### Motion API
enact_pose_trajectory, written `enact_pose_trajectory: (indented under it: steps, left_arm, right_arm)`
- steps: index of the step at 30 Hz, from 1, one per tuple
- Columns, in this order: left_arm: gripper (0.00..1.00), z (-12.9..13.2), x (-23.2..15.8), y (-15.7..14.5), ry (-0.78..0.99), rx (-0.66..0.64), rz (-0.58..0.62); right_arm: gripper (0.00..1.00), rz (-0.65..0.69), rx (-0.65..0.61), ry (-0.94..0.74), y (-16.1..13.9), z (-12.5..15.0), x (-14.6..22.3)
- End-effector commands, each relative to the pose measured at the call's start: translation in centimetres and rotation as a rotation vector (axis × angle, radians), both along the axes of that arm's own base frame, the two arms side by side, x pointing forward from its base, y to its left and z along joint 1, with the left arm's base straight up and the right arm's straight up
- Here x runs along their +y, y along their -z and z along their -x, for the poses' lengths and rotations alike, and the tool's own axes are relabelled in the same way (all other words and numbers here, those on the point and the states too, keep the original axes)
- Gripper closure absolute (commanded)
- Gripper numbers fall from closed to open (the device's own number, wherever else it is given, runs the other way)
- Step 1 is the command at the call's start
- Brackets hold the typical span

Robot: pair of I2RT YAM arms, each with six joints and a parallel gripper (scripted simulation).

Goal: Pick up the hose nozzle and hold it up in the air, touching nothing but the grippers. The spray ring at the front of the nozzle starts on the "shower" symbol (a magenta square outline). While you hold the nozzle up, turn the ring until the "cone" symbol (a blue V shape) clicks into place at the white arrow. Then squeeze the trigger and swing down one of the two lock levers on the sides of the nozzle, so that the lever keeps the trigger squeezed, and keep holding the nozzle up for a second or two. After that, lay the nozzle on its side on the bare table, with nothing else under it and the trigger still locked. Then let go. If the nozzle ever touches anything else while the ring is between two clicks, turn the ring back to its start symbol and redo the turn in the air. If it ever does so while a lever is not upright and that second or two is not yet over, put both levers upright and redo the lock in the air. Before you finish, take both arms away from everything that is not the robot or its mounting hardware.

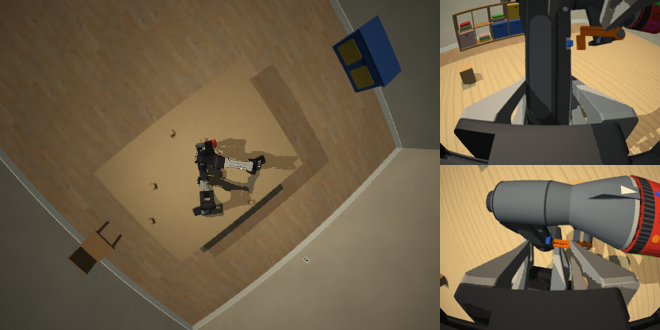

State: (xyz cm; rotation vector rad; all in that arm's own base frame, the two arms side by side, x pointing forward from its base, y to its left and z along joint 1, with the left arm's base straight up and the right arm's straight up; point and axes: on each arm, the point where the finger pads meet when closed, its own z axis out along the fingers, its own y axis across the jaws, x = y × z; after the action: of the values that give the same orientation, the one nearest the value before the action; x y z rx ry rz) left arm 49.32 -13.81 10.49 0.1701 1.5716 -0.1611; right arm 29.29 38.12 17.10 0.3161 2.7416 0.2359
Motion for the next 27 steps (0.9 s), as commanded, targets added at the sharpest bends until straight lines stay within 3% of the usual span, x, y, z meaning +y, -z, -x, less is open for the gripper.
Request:
enact_pose_trajectory:
  steps: [1, 27]
  left_arm:
    - [0.64, -0.20, -0.92, -6.69, 0.035, -0.196, 0.070]
    - [0.64, -0.20, -0.92, -6.69, 0.035, -0.196, 0.070]
  right_arm:
    - [0.63, -0.046, -0.002, -0.006, 0.23, -0.26, 1.74]
    - [0.63, -0.030, 0.008, -0.014, -0.04, 0.54, 1.45]
